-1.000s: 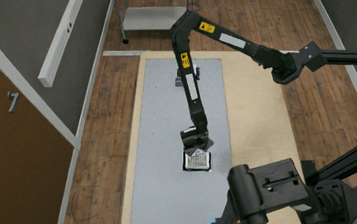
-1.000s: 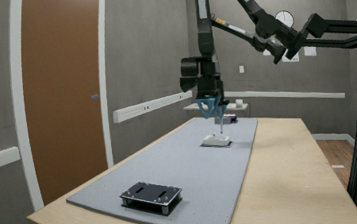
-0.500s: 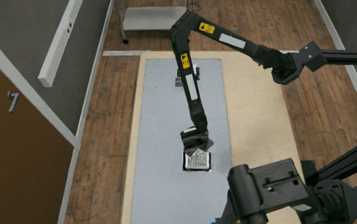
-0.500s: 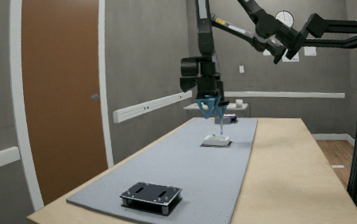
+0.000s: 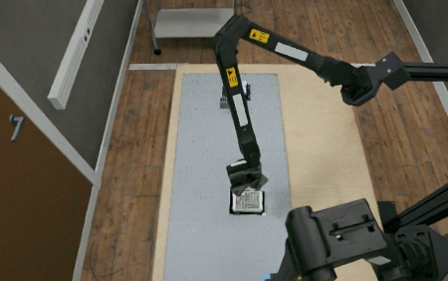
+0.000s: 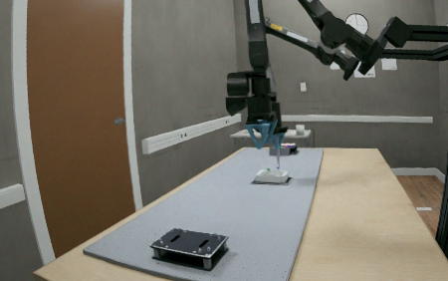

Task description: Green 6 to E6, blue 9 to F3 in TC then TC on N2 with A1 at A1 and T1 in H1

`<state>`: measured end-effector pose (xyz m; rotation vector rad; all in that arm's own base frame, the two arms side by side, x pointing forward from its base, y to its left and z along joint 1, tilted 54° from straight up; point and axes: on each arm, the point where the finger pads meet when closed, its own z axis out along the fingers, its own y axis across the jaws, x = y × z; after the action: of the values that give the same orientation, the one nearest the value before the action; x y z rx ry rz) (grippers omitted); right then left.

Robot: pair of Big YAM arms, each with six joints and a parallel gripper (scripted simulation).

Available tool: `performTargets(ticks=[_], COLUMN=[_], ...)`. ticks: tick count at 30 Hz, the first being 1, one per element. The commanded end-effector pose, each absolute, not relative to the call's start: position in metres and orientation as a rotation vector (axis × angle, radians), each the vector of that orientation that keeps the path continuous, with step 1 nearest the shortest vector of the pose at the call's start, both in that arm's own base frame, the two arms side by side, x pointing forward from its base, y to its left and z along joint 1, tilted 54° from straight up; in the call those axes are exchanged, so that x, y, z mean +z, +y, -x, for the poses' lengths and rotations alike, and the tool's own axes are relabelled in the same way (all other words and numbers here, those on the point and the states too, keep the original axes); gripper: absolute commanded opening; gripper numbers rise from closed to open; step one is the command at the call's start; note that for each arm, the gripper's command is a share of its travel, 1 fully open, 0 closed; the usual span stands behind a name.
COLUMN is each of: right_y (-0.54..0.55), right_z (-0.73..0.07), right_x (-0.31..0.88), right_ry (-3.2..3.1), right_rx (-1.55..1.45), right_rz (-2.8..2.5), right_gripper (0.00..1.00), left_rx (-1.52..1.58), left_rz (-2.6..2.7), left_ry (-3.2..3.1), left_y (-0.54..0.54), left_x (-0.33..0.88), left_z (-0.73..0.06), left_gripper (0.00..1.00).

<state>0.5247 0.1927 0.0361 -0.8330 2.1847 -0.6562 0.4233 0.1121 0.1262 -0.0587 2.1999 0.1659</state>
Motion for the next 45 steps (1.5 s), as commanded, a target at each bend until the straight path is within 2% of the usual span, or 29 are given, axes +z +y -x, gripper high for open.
performTargets(ticks=[1,45], right_y=[0.185,0.193], right_z=[-0.531,-0.519], right_x=[0.024,0.019], right_ry=[2.201,2.210], right_rx=[-0.671,-0.663], right_rz=[0.839,0.856], right_gripper=[0.09,0.09], left_rx=[0.167,0.167], left_rz=[0.053,0.053], left_ry=[2.198,2.198], left_y=[0.112,0.112], left_x=[0.127,0.127], left_z=[-0.423,-0.423], left_gripper=[1.00,1.00])
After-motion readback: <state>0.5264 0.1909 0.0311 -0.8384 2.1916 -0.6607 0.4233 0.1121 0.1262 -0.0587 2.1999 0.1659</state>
